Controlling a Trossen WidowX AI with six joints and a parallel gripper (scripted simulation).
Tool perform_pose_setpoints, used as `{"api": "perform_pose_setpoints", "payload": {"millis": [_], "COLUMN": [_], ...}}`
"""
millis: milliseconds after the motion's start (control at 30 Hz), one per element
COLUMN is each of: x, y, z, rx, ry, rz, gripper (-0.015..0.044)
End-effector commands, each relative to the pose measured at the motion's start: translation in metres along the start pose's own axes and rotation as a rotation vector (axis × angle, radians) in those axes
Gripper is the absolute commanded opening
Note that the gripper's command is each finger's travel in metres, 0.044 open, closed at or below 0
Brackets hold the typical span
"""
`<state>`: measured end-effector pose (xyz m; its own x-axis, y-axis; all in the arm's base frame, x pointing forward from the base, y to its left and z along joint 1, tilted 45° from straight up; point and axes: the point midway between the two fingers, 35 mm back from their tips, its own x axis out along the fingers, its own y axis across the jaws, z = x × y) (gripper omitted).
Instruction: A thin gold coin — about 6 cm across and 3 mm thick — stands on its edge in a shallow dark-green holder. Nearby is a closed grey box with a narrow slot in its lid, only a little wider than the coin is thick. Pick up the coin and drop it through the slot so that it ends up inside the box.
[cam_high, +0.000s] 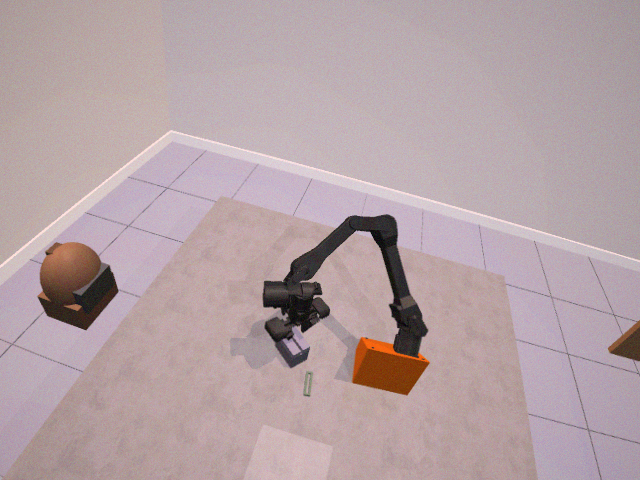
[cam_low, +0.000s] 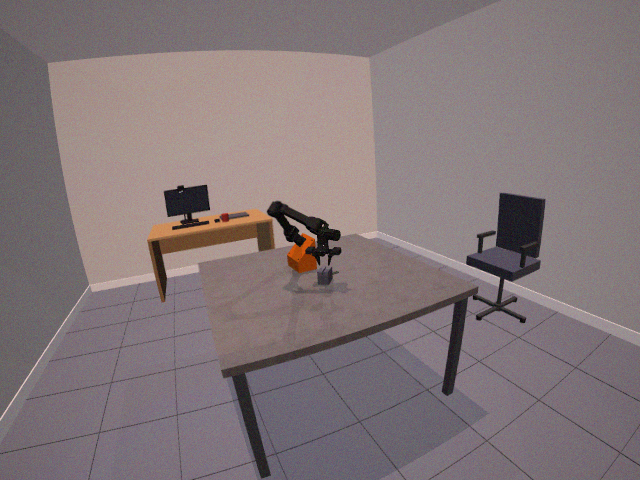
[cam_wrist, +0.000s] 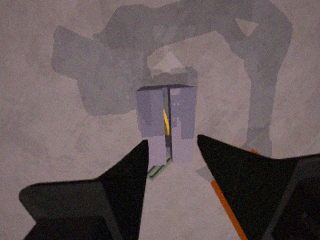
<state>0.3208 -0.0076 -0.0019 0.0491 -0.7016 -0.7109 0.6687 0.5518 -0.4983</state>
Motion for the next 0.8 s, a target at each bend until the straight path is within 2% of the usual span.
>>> {"api": "perform_pose_setpoints", "payload": {"millis": [0, 167, 767], "x": [-0.011, -0.049, -0.052], "y": [0.001, -0.002, -0.002], "z": [0.001, -0.001, -0.001], "rx": [0.006, 0.0, 0.0], "ry": [-0.002, -0.002, -0.003], "rz": [0.007, 0.001, 0.0], "gripper": [0.0318, 0.044, 0.044]}}
